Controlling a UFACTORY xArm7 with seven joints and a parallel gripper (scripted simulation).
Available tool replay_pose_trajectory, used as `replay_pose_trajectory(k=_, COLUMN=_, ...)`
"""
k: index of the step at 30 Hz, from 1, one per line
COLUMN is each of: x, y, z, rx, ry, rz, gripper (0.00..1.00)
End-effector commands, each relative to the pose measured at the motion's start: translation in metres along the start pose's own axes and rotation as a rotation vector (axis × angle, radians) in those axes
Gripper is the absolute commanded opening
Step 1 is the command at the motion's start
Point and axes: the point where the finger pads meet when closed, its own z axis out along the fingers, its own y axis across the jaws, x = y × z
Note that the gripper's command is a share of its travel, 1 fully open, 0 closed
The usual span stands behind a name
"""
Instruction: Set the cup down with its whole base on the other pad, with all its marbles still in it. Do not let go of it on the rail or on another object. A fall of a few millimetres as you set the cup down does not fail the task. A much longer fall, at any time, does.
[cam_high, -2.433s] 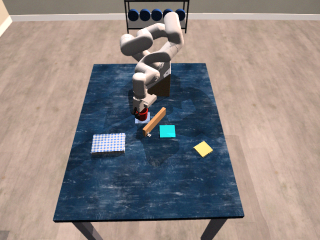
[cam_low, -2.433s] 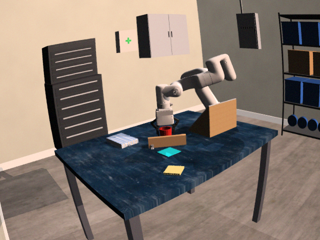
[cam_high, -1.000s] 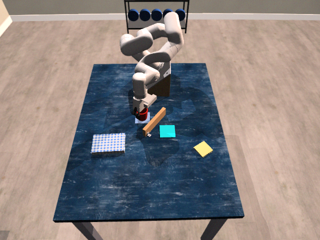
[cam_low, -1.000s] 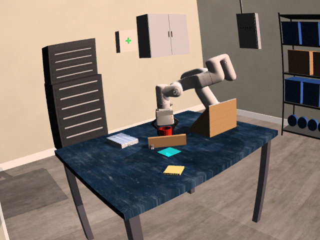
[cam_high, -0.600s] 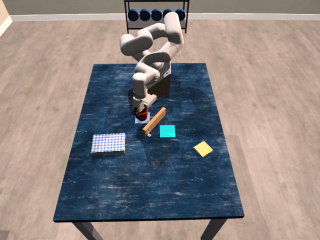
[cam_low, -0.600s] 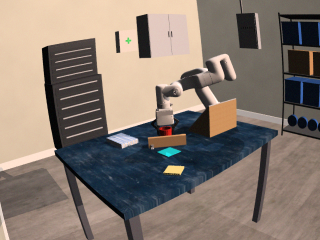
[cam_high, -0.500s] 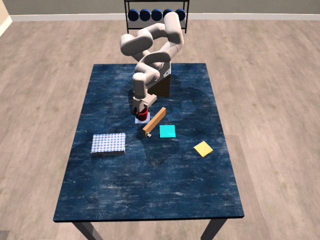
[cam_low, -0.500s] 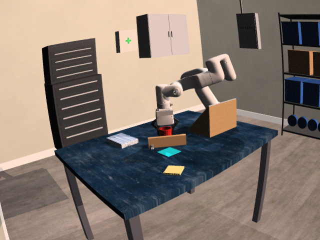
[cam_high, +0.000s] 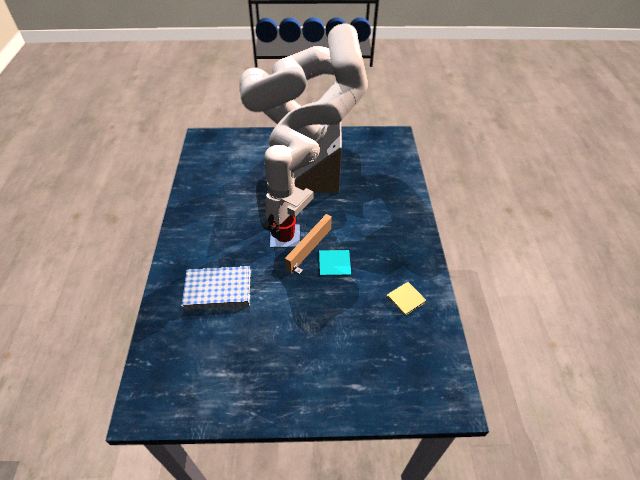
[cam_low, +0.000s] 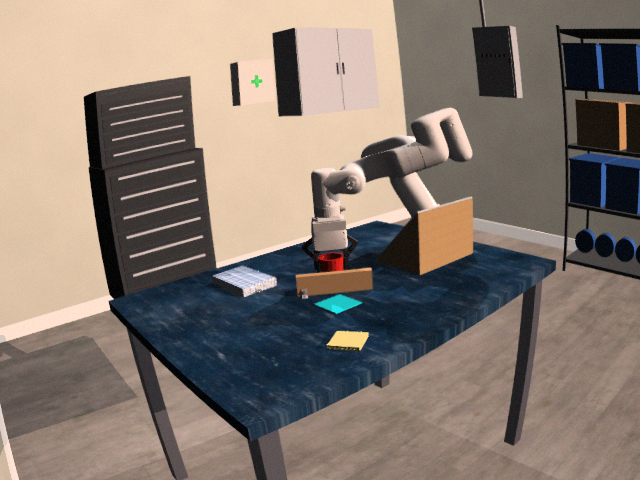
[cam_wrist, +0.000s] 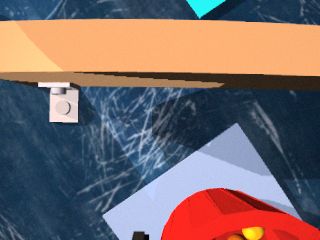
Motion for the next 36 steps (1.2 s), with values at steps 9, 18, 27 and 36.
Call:
replay_pose_trajectory(k=9, x=0.001, y=0.001, z=-0.001, rx=-0.002, ry=0.003, rz=0.0, gripper=0.85)
replay_pose_trajectory(k=18, x=0.001, y=0.001, z=-0.001, rx=-0.002, ry=0.003, rz=0.0, gripper=0.85)
replay_pose_trajectory(k=27, x=0.001, y=0.001, z=-0.004, rx=-0.002, ry=0.003, rz=0.0, gripper=0.85)
replay_pose_trajectory(k=36, x=0.001, y=0.001, z=-0.02, rx=-0.002, ry=0.003, rz=0.0, gripper=0.85)
